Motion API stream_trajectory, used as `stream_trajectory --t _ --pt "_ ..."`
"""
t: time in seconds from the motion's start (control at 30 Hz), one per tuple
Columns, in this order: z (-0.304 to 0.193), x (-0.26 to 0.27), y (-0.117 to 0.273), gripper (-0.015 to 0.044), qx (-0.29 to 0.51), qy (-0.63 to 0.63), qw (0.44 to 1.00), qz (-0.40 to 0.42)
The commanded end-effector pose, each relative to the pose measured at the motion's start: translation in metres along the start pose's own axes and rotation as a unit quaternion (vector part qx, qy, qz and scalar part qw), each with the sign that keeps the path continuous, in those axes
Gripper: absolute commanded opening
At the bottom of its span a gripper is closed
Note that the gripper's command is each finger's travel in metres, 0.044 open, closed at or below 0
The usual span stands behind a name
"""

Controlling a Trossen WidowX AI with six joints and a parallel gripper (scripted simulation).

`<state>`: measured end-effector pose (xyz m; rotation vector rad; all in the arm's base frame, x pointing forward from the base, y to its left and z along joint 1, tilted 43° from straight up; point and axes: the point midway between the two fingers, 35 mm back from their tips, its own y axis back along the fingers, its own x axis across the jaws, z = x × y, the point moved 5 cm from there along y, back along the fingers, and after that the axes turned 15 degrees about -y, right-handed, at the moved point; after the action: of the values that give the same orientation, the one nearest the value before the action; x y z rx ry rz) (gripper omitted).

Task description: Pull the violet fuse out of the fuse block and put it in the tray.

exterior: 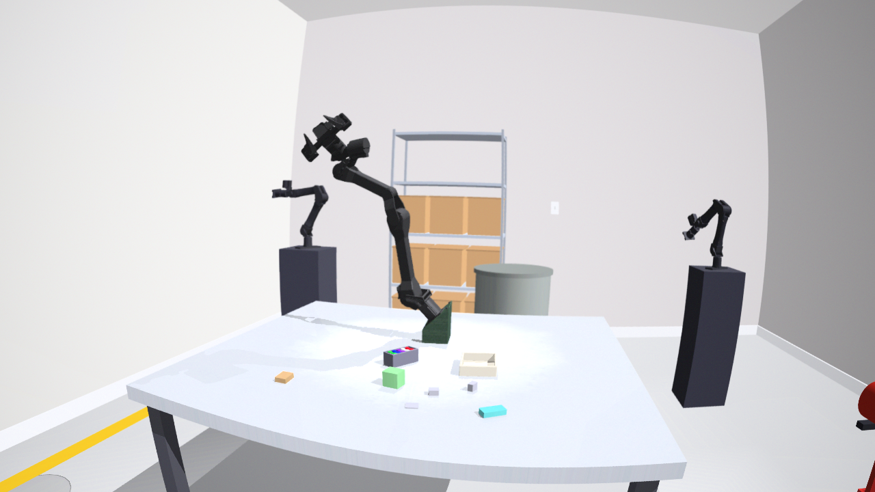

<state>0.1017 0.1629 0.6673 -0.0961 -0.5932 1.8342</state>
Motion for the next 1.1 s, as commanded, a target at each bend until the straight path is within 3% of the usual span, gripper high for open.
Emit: stream_trajectory --t 0.0,0.4,0.73,1.07 --pt "0.002 -0.001 0.001 0.0374 -0.002 -0.001 1.0 0.002" --pt "0.089 -0.091 0.044 0.006 -0.154 -0.1 0.981 0.063" --pt "0.104 -0.209 0.047 0.006 -0.243 -0.19 0.951 0.004" --pt "0.051 -0.325 0.02 0.006 -0.242 -0.255 0.927 -0.133"
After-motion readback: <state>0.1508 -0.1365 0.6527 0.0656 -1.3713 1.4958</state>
